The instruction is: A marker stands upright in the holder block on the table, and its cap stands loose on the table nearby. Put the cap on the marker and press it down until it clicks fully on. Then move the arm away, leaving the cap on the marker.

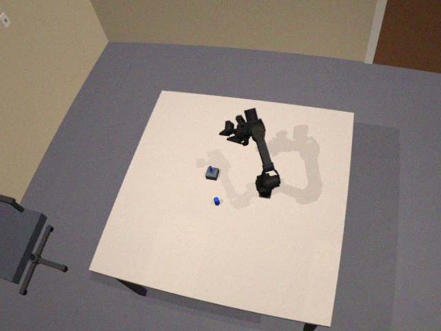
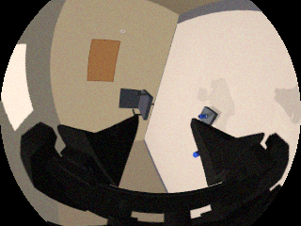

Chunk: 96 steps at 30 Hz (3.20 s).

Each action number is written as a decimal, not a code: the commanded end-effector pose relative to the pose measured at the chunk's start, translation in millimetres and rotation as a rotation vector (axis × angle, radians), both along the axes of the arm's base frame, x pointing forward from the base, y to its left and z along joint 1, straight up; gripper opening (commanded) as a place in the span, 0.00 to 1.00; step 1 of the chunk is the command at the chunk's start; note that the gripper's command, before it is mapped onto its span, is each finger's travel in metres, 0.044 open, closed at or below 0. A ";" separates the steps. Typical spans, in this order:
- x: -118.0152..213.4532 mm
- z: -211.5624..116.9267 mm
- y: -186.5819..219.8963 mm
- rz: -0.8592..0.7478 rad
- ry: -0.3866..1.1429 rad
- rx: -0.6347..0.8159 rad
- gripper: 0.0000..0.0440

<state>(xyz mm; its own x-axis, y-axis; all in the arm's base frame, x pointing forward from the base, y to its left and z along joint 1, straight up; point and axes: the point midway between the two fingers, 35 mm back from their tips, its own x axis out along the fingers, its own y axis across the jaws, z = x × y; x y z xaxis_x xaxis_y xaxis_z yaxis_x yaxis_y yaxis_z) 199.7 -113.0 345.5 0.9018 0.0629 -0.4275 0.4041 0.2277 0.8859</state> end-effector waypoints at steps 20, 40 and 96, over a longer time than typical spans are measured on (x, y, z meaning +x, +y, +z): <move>37.6 -32.0 -0.6 0.154 0.179 0.010 0.72; 68.9 -62.1 10.8 0.280 0.336 0.004 0.72; 121.1 -139.4 87.5 0.532 0.772 -0.111 0.74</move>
<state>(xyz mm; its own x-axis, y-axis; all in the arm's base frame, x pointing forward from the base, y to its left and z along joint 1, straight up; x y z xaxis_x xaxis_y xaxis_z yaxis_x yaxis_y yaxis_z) 318.9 -30.7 209.8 0.2559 0.3203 -0.9121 0.6860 0.6046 0.4048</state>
